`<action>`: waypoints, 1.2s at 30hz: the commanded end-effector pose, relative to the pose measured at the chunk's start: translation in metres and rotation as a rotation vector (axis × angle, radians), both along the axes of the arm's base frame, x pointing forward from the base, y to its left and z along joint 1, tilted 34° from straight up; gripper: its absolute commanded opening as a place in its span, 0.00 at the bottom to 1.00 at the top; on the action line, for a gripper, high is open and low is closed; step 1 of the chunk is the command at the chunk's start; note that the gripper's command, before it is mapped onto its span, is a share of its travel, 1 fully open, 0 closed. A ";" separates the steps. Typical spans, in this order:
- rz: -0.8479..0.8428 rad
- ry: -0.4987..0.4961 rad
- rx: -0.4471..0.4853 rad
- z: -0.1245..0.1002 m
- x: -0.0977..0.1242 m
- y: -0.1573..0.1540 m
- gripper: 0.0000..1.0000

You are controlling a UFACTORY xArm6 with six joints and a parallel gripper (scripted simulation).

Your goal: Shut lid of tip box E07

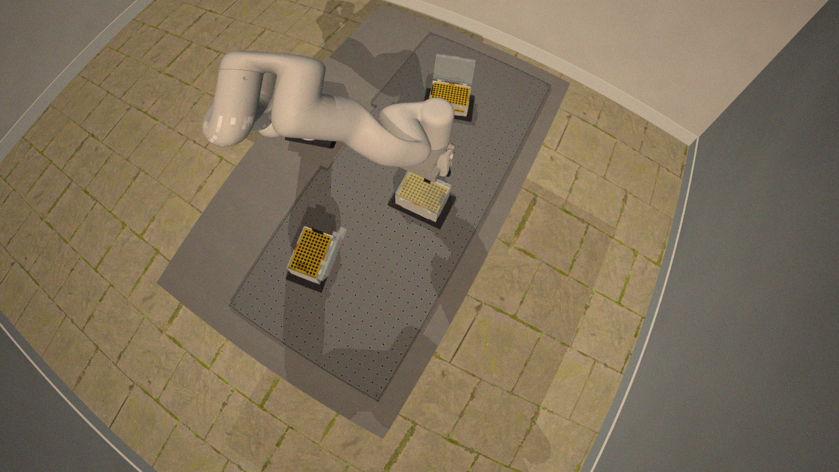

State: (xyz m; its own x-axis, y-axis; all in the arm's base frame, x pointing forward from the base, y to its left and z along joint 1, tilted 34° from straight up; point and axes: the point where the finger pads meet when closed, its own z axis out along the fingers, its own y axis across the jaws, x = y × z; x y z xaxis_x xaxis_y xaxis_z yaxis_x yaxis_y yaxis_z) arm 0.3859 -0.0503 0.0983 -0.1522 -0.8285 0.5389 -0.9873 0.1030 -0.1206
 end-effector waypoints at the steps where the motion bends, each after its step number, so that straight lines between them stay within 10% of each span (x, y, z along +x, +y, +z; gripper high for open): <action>1: 0.001 -0.003 0.001 0.000 0.001 0.000 0.00; 36: 0.001 -0.003 0.001 -0.004 0.001 -0.002 0.00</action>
State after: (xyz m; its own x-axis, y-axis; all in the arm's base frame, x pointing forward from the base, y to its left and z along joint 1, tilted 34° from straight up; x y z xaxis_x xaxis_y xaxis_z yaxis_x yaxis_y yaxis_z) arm 0.3873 -0.0526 0.0949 -0.1531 -0.8292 0.5376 -0.9870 0.1019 -0.1239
